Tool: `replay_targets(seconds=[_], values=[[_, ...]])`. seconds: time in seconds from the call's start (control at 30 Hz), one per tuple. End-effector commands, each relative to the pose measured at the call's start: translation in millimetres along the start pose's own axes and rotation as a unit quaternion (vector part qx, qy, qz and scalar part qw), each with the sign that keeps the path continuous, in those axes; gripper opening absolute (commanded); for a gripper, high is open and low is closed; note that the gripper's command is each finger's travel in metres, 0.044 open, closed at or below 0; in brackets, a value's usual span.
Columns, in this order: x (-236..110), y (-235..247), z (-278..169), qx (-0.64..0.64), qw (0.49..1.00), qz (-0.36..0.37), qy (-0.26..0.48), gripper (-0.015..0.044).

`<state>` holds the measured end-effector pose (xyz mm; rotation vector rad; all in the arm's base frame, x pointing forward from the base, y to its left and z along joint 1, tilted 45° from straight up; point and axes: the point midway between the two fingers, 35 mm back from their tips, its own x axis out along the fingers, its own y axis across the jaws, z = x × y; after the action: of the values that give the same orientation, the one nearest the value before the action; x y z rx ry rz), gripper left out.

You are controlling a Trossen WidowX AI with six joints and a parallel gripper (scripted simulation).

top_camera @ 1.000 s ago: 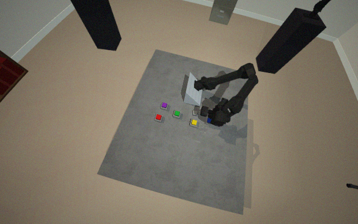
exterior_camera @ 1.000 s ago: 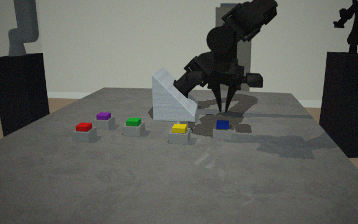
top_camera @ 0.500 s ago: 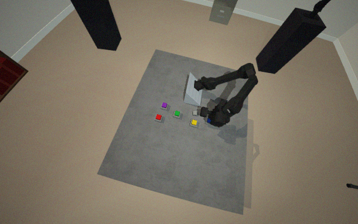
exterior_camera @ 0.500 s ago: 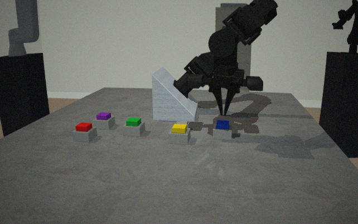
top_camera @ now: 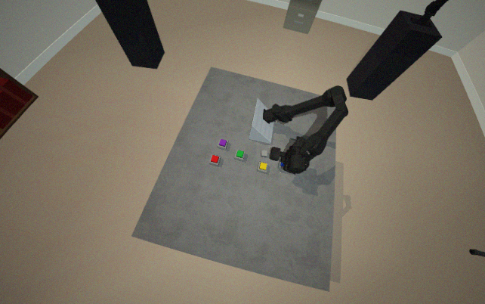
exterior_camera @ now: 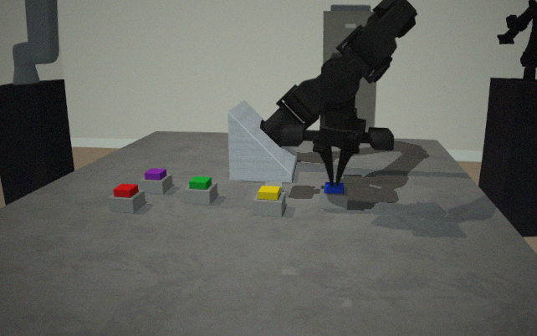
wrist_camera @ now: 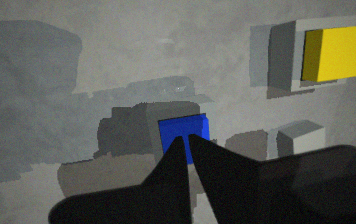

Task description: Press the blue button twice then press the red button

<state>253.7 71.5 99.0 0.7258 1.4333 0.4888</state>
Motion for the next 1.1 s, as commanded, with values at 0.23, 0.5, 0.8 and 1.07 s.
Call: replay_targets(seconds=[0.23, 0.5, 0.8, 1.07], values=[[4.8, -0.6, -2.5, 0.005, 1.000, 0.003, 0.003, 0.0020], [4.8, -0.6, -2.5, 0.005, 1.000, 0.003, 0.003, 0.0020], [-28.8, -1.1, -2.2, 0.006, 1.000, 0.003, 0.003, 0.0020], [-21.6, -1.2, -1.9, 0.006, 1.000, 0.002, 0.003, 0.0020]])
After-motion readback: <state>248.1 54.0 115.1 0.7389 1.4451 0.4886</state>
